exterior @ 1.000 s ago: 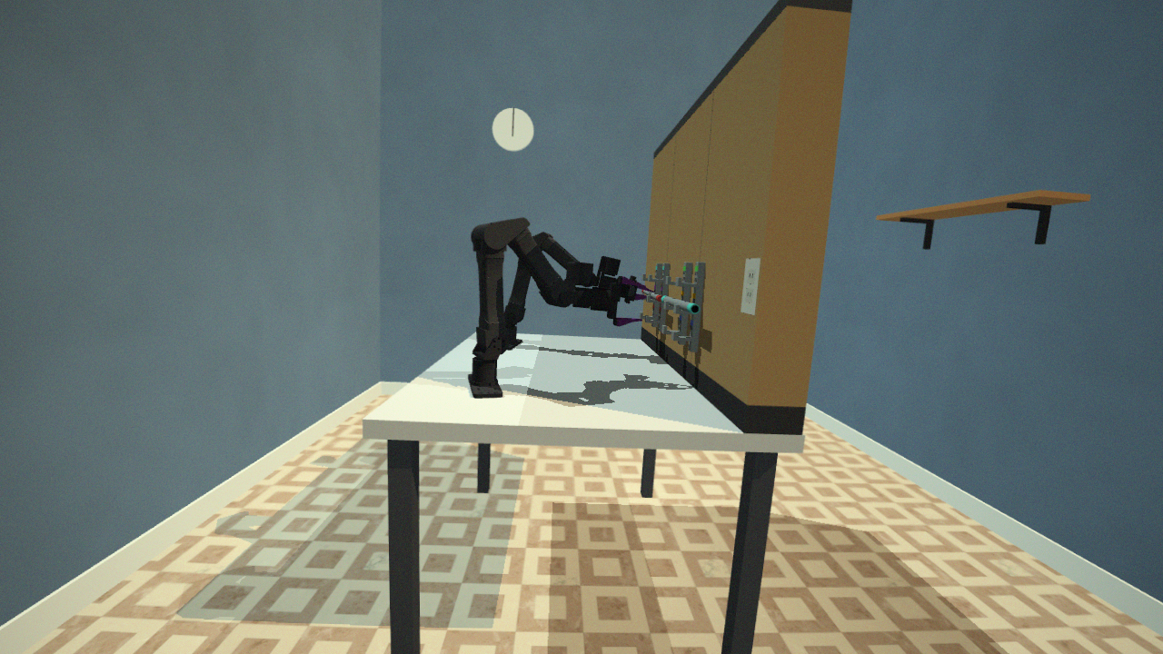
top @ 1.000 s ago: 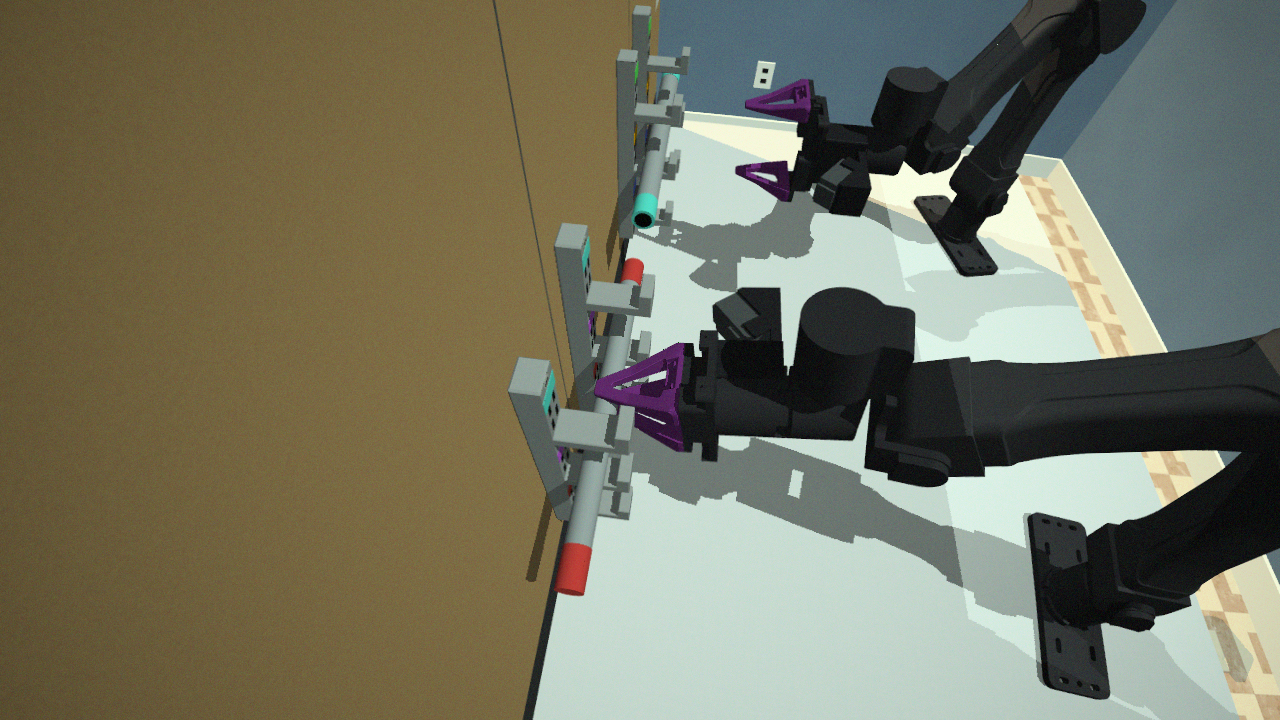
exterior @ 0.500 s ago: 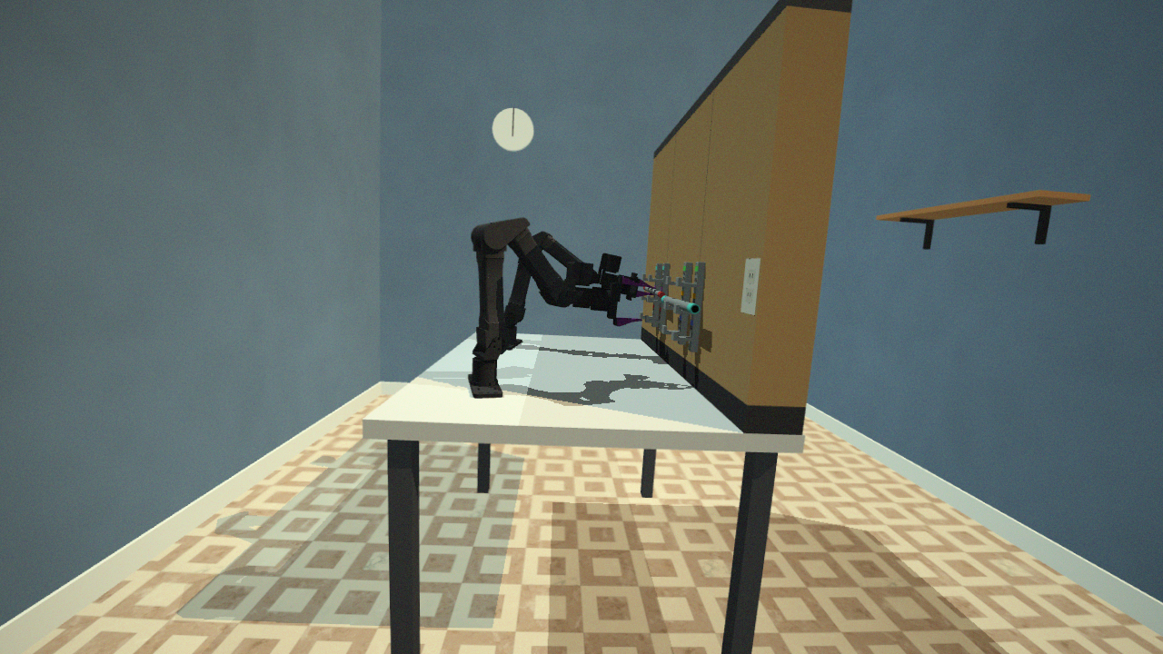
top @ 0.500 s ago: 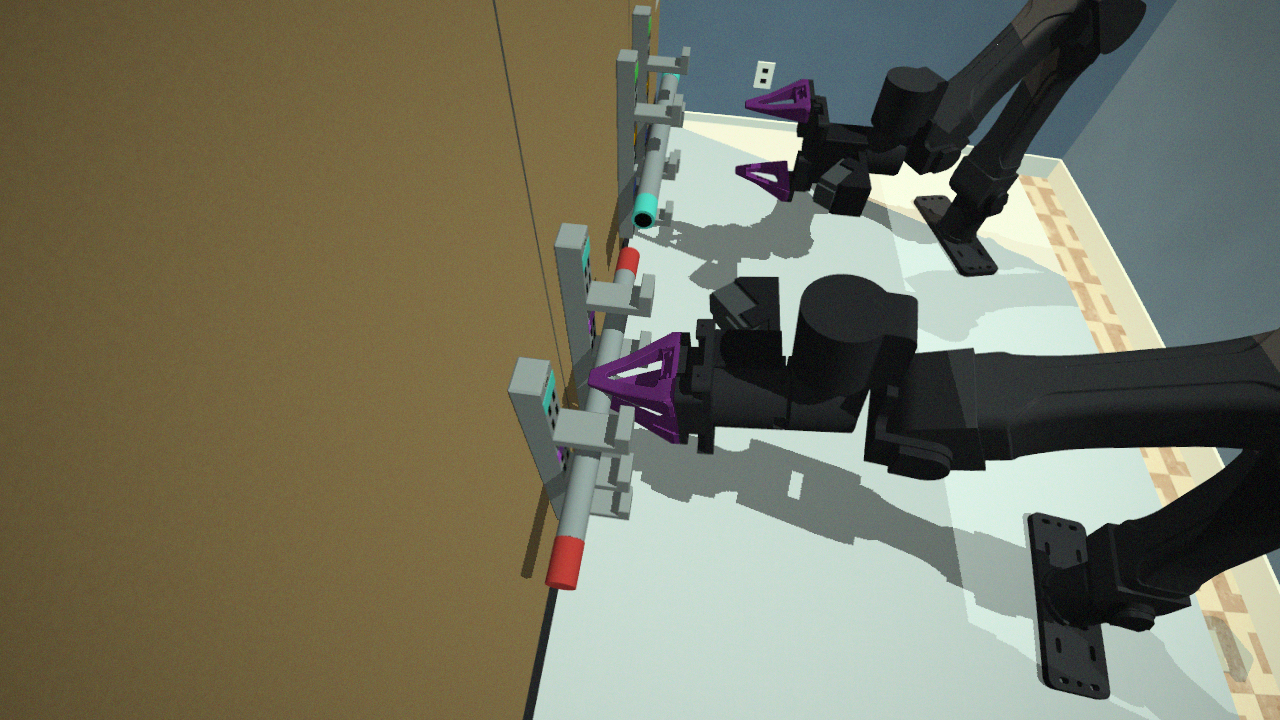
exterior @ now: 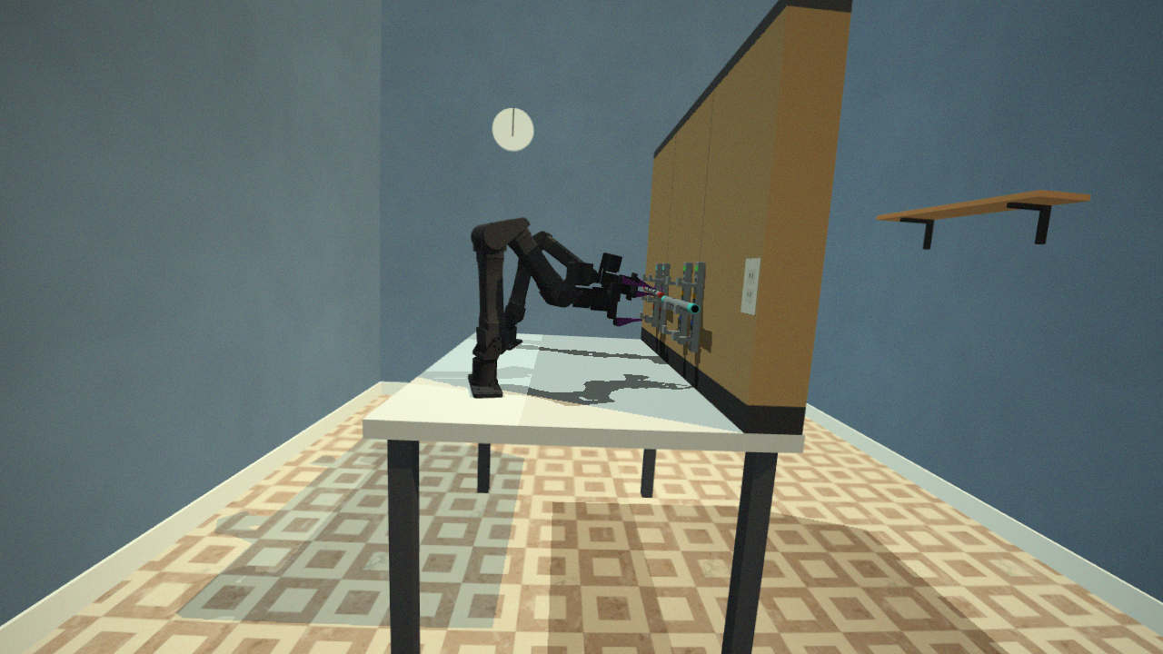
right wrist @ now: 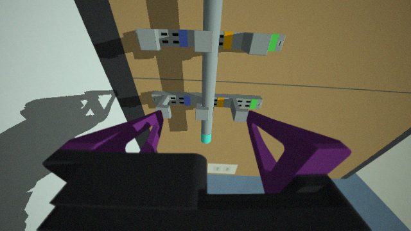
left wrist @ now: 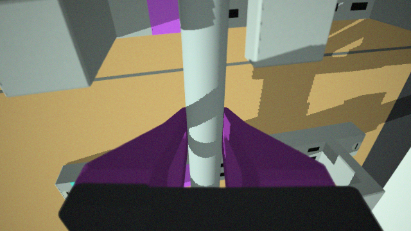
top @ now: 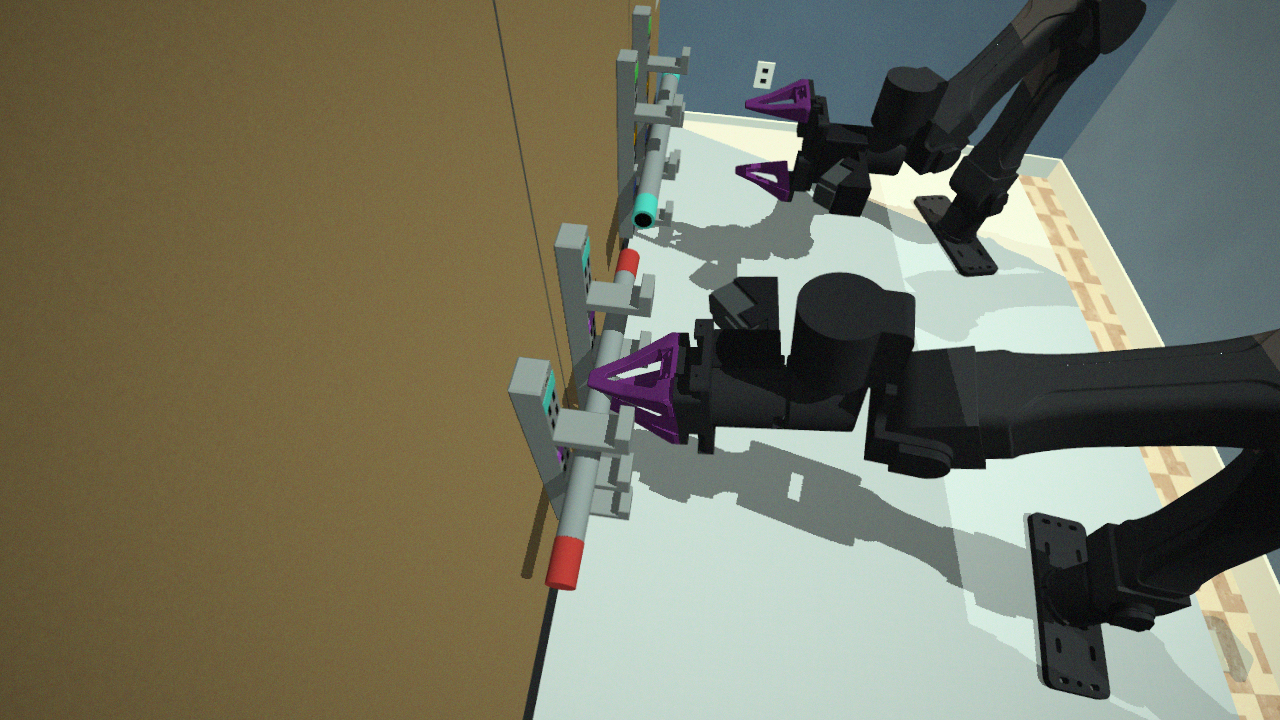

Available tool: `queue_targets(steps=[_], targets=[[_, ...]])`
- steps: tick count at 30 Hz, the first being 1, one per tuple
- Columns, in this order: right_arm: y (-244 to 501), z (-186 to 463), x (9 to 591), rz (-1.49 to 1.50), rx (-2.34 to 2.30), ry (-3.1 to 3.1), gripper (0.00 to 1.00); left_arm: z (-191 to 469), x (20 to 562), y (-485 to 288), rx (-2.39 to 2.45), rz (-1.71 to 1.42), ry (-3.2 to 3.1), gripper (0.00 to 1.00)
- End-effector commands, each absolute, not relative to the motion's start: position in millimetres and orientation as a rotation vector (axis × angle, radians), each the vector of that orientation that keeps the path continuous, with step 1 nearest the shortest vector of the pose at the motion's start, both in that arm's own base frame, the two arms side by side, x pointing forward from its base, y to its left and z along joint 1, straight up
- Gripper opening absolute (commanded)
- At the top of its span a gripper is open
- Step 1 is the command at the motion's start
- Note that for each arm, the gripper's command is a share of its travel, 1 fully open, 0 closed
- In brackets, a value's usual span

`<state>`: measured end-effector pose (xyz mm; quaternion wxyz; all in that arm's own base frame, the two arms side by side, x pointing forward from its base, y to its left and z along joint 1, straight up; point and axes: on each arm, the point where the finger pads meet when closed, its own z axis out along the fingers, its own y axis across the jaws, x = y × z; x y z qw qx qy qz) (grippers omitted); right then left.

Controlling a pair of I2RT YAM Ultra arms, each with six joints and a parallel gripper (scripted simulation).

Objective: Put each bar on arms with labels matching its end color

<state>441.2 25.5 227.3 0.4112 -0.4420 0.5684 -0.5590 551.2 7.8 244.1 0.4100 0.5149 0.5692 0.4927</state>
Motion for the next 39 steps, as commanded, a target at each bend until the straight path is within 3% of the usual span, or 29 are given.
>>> queue_targets(steps=[1,39], targets=[[29.2,237.3,441.6,-1.406,-1.069,1.406,1.00,322.8,551.2,8.3,1.138,1.314,1.314,0.00],[29.2,237.3,441.6,-1.406,-1.069,1.406,1.00,321.1,544.4,1.2,1.138,1.314,1.314,0.00]])
